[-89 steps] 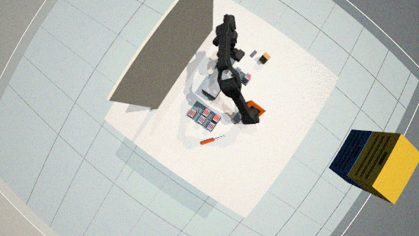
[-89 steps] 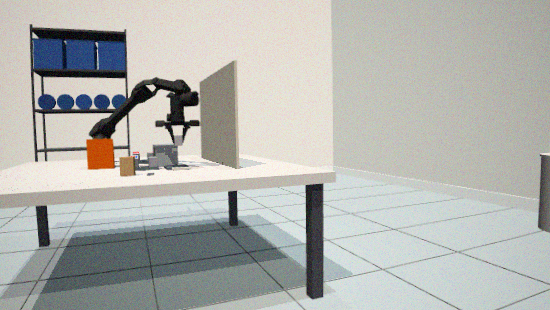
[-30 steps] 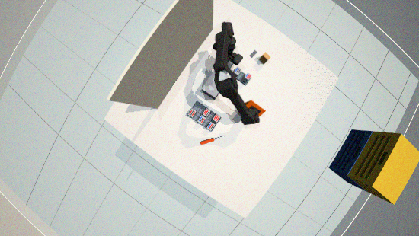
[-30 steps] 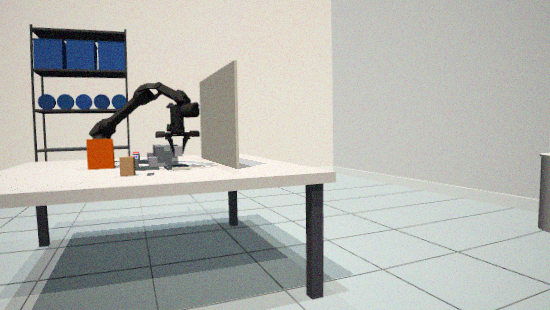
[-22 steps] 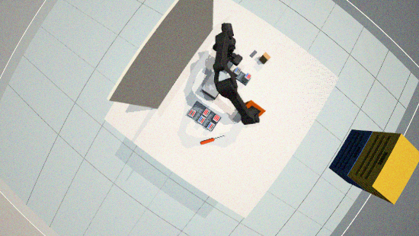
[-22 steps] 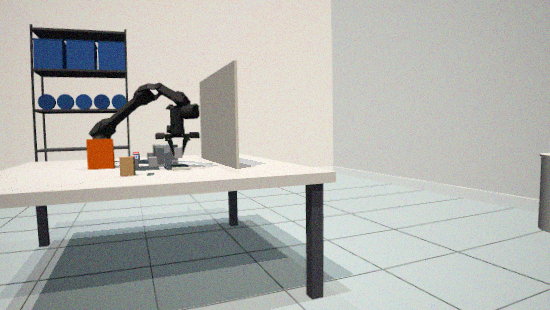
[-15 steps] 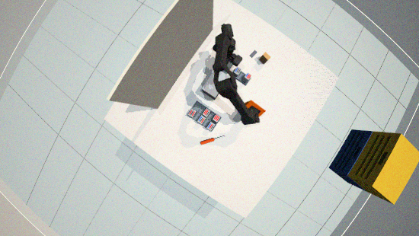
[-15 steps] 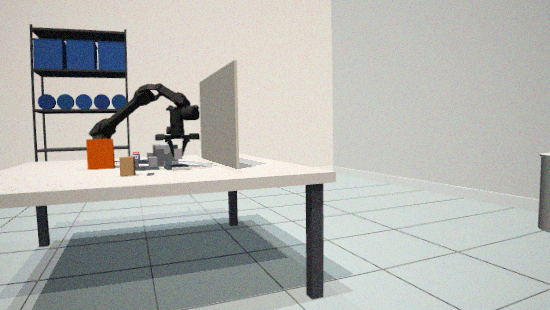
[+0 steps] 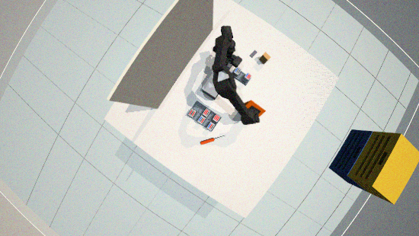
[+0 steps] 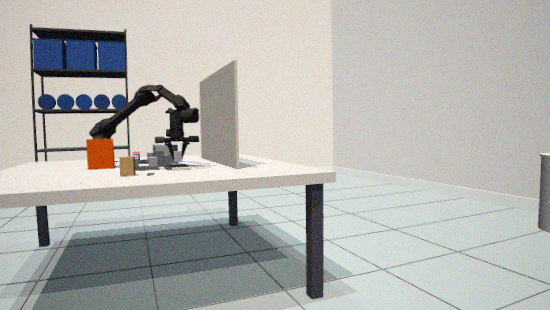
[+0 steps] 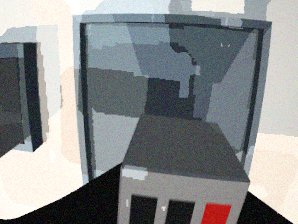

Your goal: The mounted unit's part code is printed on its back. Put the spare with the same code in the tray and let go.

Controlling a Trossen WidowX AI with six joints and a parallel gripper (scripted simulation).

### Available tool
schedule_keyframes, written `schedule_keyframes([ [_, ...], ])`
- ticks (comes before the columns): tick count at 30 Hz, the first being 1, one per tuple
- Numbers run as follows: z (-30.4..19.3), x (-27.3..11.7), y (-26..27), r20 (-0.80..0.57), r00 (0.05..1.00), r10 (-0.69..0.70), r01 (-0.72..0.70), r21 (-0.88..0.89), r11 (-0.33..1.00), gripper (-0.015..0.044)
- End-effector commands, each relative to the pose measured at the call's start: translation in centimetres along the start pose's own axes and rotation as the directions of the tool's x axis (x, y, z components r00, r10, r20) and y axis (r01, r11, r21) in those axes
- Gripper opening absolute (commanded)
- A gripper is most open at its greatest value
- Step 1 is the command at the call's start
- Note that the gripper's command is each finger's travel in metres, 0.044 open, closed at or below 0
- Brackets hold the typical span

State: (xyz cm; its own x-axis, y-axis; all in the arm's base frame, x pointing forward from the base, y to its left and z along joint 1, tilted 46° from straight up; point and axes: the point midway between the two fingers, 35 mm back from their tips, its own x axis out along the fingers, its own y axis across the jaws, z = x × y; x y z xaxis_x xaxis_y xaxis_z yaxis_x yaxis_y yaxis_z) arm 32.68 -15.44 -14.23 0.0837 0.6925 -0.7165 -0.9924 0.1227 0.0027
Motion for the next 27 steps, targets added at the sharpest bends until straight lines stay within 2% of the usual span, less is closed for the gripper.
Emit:
schedule_keyframes([
  [1,0.1,0.4,0.1,0.004,1.0,-0.001,0.001,0.005,1.0,0.0],
  [19,0.3,1.7,0.4,0.007,1.0,-0.001,0.001,0.004,1.0,0.0],
  [27,0.2,1.4,0.3,0.002,1.0,0.0,0.0,0.0,1.0,0.021],
])
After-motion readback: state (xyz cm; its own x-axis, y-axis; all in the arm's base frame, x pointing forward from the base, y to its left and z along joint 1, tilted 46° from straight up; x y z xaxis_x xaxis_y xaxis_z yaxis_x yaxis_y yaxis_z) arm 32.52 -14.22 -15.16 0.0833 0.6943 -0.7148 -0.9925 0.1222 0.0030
